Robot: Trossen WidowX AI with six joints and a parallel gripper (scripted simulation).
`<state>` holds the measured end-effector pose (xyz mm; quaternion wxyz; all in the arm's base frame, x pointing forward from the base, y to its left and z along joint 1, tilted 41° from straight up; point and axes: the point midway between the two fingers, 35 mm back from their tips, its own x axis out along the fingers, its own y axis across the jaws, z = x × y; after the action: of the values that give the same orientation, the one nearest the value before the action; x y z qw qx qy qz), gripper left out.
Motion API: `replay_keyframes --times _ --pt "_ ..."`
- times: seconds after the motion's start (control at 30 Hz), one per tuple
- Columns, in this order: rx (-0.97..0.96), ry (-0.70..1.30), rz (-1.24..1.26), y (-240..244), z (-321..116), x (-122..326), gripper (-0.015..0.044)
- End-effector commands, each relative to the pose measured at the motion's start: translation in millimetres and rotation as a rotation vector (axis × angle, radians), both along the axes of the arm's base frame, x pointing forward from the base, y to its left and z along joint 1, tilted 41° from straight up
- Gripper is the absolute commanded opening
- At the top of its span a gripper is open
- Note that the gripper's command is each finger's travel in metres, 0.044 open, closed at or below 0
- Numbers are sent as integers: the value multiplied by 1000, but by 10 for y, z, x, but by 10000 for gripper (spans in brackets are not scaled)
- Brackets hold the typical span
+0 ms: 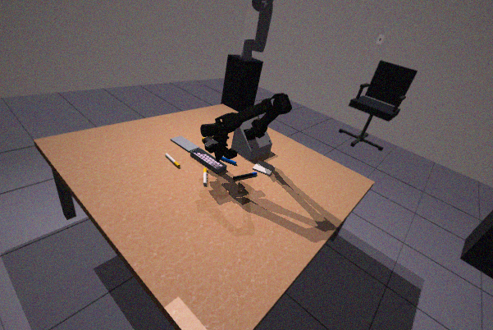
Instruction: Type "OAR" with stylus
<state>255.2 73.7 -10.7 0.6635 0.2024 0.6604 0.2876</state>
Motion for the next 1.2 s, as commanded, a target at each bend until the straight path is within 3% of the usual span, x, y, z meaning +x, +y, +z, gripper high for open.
replay_keyframes --times 0.0,0.13,0.63,0.83,1.17 --pt "2 1 -1 -135 -112 45 0" --pt "2 0 0 -479 -412 81 0" --pt "2 0 0 -512 -440 86 0" --pt "-2 -1 0 -992 -846 159 0" --pt "-1 -1 0 -1008 -861 159 0"
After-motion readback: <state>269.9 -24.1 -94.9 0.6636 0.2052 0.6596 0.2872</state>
